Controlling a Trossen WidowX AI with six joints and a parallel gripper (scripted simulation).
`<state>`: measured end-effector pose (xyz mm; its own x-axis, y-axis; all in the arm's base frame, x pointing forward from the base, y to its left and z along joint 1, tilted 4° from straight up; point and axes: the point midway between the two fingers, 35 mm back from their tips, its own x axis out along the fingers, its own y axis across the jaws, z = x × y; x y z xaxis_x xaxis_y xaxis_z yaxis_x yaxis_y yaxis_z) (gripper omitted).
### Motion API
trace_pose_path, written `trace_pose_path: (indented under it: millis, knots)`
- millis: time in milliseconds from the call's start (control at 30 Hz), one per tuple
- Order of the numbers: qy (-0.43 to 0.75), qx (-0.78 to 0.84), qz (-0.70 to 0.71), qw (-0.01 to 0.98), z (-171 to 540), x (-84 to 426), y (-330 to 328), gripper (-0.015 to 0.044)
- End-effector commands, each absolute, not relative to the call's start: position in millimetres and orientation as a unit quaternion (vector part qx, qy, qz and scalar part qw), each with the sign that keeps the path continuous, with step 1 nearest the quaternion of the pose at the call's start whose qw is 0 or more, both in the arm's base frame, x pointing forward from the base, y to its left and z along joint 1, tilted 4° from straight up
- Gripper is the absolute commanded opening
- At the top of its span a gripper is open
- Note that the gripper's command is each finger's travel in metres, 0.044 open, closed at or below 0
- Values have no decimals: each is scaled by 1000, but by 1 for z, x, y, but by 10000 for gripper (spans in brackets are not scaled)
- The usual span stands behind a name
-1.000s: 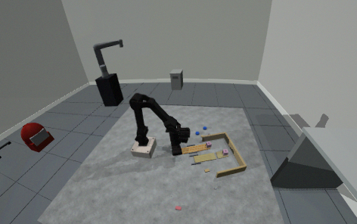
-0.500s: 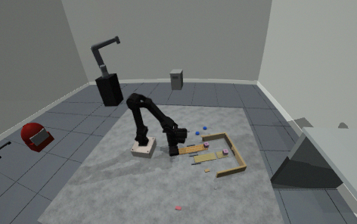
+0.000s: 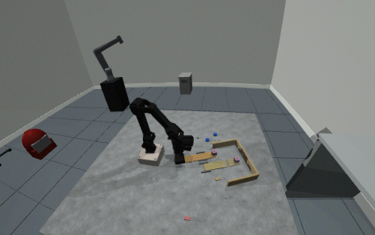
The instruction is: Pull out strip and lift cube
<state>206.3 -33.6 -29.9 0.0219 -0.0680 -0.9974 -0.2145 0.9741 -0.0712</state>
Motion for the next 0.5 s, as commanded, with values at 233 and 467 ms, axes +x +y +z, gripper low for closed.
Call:
trace_pose_path:
  millis: [233,467]
  knots:
    - [712,-101,53,693,-35,181,-37,0]
    - [712,-101,53,693,-35,172,-39,0]
